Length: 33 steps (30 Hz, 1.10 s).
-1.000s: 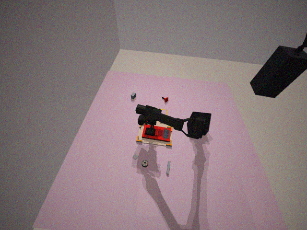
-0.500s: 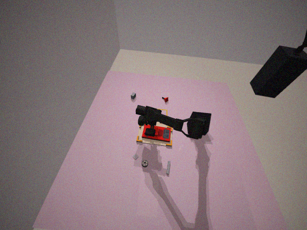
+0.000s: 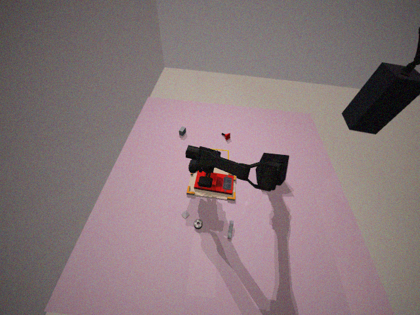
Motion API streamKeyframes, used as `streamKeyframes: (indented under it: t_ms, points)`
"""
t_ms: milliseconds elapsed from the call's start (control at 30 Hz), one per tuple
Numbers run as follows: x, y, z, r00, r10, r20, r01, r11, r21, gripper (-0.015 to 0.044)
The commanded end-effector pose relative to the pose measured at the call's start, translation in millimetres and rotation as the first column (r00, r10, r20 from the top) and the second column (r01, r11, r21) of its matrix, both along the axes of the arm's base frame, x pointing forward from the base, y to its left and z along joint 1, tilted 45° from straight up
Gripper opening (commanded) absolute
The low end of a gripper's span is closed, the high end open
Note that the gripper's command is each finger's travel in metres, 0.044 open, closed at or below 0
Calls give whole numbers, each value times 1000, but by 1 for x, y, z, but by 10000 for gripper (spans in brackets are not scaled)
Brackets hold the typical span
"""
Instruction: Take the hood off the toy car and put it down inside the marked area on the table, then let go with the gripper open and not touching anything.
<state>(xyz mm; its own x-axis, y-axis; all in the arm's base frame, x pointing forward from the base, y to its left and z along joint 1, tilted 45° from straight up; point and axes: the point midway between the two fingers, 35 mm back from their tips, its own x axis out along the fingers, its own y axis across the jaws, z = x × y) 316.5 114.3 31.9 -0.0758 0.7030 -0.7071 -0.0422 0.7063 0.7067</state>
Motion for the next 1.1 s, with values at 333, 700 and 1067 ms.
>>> streamKeyframes:
  t_ms: [333,700,1067]
  points:
    - [-3,6,-6,1000,0,-9,0,1000,4,440]
    - [-1,6,-6,1000,0,0,0,1000,1,335]
    - [-1,6,-6,1000,0,0,0,1000,1,222]
